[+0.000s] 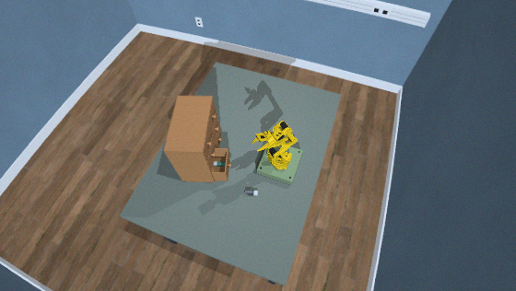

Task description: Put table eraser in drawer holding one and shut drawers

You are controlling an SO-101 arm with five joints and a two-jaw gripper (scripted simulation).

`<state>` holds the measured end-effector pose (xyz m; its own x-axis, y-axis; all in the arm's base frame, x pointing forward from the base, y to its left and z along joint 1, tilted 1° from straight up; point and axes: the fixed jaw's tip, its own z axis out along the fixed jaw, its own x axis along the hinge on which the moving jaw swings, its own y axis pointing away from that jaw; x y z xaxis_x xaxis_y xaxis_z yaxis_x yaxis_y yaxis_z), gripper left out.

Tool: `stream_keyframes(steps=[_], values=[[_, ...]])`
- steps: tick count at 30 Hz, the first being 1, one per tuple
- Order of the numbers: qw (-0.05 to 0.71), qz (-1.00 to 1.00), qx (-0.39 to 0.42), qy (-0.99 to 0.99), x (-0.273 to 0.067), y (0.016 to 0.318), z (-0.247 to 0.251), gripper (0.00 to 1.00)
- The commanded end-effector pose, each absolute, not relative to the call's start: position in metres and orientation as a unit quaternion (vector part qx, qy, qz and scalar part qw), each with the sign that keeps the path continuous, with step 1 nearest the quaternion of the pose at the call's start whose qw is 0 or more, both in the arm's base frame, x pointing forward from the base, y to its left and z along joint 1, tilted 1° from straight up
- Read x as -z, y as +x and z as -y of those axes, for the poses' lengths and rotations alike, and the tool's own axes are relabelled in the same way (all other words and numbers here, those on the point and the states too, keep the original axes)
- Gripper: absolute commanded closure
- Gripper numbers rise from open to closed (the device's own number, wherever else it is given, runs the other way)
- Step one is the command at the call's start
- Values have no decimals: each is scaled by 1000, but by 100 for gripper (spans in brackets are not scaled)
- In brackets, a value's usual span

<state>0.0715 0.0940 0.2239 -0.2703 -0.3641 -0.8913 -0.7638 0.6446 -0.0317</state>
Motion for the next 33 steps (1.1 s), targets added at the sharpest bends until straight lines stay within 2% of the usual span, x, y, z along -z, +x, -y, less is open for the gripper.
stream_keyframes(steps=[1,9,17,33], values=[[468,-755,-229,-398,-224,64,-100,73],[435,-698,-287,-492,-224,36,-113,73],[435,-698,-287,-492,-224,36,-113,73],[393,-604,-146,-678,-200,50,-147,73]])
